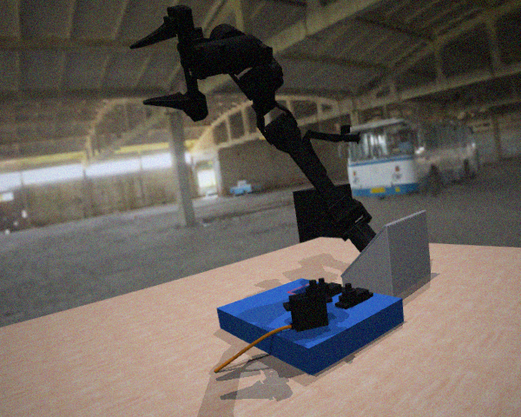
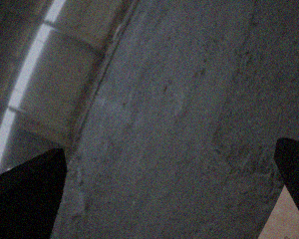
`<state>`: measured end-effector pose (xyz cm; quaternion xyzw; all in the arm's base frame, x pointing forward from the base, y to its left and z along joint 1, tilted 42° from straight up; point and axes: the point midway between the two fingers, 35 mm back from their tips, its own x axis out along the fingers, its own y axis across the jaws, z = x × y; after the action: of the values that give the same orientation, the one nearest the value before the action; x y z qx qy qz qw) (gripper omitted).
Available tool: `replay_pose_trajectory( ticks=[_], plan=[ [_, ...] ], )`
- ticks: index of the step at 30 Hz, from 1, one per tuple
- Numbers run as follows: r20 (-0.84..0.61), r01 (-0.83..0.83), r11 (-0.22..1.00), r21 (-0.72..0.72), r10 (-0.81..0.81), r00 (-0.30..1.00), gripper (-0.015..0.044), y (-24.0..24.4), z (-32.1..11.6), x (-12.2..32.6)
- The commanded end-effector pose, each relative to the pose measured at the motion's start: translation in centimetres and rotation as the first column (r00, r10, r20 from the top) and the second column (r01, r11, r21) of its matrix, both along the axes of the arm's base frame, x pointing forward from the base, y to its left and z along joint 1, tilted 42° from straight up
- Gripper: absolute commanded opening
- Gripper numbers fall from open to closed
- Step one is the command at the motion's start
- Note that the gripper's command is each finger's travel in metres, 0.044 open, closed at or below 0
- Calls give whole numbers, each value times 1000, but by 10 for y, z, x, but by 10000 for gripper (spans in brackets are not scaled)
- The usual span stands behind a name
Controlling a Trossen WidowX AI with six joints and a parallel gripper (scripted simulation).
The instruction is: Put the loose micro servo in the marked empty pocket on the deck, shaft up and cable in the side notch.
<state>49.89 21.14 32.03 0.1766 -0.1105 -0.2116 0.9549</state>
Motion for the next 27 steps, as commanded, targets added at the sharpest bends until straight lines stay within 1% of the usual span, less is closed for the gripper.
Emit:
replay_pose_trajectory(
  ticks=[1,7,13,20,27],
  plan=[
    [-79,-6,995,-98,-2,997,440,1,-13,6],
    [-206,-35,966,-254,-19,978,440,2,-33,13],
    [-327,-89,913,-398,-50,944,440,2,-53,19],
    [-455,-180,823,-539,-104,884,440,0,-78,24],
    [-563,-296,708,-641,-173,808,440,-3,-103,26]
  ],
)
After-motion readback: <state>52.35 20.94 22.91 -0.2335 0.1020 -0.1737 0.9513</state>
